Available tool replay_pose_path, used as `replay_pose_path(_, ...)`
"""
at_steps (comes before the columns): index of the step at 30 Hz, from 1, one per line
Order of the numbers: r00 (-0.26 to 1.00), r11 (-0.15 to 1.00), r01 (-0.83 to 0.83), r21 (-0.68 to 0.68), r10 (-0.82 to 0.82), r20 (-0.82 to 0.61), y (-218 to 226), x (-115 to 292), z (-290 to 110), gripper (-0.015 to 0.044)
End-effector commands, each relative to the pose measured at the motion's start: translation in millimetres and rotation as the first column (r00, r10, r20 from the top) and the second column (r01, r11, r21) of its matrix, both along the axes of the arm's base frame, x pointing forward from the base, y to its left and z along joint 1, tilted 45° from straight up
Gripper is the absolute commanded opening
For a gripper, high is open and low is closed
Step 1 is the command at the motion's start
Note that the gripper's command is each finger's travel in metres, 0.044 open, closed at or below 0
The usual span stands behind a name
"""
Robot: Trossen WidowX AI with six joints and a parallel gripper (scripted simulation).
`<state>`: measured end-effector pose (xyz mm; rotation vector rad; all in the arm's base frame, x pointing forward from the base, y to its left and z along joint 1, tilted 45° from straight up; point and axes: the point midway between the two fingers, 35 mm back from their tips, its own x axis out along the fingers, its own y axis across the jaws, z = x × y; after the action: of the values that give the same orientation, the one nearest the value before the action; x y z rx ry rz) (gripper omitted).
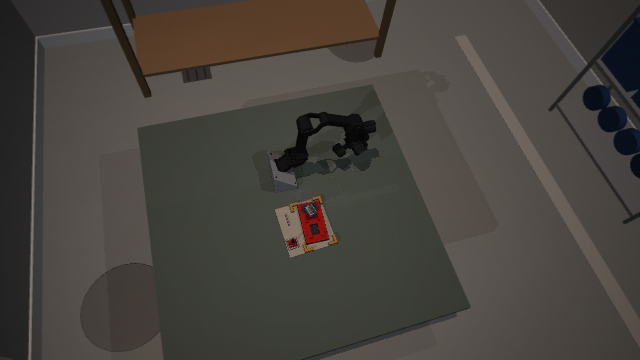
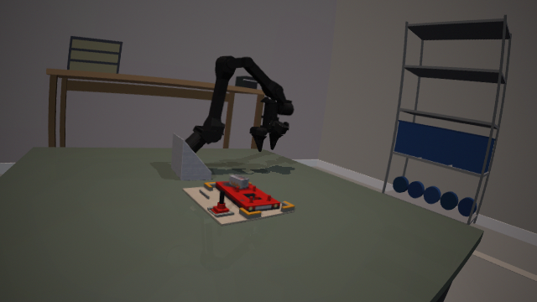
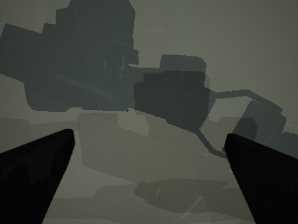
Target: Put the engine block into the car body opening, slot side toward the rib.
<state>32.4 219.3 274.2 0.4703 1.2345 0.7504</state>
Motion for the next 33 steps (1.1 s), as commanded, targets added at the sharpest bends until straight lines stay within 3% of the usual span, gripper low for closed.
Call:
replay_pose_path(1,0.998,0.999,0.042,-0.013,-0.043,-0.036,-1,0,1,0.0440)
replay_pose_path(6,0.999,0.999,0.044,-0.032,-0.045,-0.024,0,5,-3,0.0440)
replay_pose_path(13,0.998,0.975,0.051,-0.217,-0.043,0.044,-2,62,-43,0.0440)
replay_pose_path(22,1.000,0.929,0.016,-0.370,-0.010,0.018,-36,129,-90,0.0440)
replay_pose_path(33,0.995,0.933,-0.058,-0.355,0.025,-0.095,-107,186,-139,0.0440)
